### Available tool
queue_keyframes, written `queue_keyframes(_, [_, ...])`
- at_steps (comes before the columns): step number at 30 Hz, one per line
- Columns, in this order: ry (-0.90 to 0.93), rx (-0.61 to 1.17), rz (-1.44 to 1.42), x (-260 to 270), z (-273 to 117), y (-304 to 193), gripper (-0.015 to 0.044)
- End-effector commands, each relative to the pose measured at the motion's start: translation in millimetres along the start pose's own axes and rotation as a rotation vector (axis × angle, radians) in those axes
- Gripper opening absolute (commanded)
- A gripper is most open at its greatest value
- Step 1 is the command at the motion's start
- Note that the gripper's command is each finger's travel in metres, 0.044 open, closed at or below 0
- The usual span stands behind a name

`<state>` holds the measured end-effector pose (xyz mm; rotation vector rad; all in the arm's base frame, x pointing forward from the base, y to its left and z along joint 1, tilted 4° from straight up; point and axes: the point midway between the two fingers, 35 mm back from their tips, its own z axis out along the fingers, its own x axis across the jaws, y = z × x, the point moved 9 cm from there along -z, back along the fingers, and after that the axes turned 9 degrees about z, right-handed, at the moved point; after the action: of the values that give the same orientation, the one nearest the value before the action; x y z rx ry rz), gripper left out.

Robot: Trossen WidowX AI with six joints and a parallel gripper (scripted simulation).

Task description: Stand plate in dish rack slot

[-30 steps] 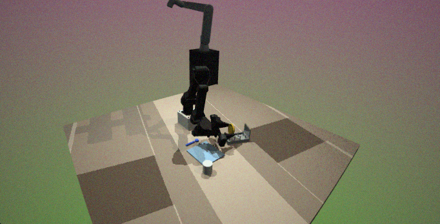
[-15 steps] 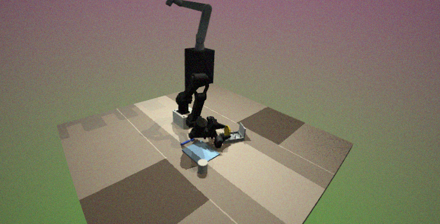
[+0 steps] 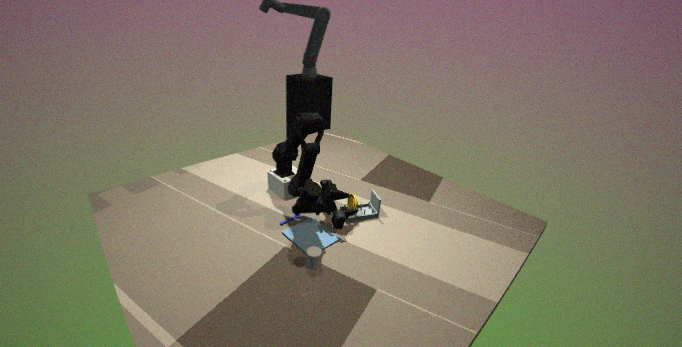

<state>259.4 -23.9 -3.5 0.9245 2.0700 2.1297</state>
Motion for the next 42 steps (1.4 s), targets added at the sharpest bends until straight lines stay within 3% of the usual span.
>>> queue_keyframes(1, [0.0, 0.0, 0.0, 0, 0, 0, 0.0184])
queue_keyframes(9, [0.0, 0.0, 0.0, 0, 0, 0, 0.0394])
queue_keyframes(10, [0.0, 0.0, 0.0, 0, 0, 0, 0.04])
queue_keyframes(17, [0.0, -0.001, -0.004, 0, 0, 2, 0.04])
queue_keyframes(28, [-0.025, -0.048, -0.218, 35, -13, 97, 0.04])
queue_keyframes(33, [-0.031, -0.051, -0.228, 36, -13, 103, 0.04])
queue_keyframes(42, [-0.229, -0.027, -0.054, 7, -13, 123, 0.04])
